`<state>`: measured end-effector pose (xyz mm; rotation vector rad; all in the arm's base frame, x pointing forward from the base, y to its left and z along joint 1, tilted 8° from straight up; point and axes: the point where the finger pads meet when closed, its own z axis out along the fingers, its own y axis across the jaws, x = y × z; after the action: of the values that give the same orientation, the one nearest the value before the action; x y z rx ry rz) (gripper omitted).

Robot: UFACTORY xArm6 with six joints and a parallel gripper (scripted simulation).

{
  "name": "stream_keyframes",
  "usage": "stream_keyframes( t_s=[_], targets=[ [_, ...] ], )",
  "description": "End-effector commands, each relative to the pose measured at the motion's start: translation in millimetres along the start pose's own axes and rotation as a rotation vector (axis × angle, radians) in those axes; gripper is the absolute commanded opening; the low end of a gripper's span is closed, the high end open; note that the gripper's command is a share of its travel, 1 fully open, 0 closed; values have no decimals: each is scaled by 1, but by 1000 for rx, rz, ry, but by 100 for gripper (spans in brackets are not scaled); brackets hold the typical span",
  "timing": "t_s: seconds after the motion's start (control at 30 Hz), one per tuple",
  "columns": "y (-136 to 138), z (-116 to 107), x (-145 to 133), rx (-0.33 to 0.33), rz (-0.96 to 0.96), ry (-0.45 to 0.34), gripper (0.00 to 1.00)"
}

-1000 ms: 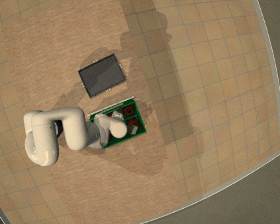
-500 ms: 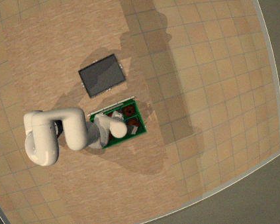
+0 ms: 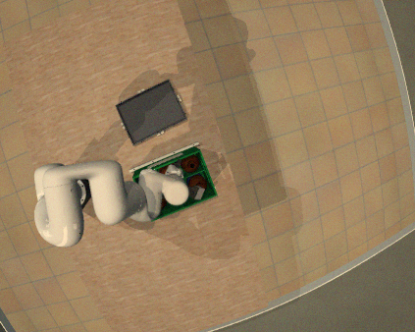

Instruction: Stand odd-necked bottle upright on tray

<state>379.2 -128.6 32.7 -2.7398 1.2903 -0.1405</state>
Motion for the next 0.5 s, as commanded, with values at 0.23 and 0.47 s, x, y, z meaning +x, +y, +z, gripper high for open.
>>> stream_keyframes(
  t_s=[0.23,0.47],
  targets=[
    [-1,-33,1,1,0,3,65],
    [-1,-56,1,1,0,3,65]
  ],
)
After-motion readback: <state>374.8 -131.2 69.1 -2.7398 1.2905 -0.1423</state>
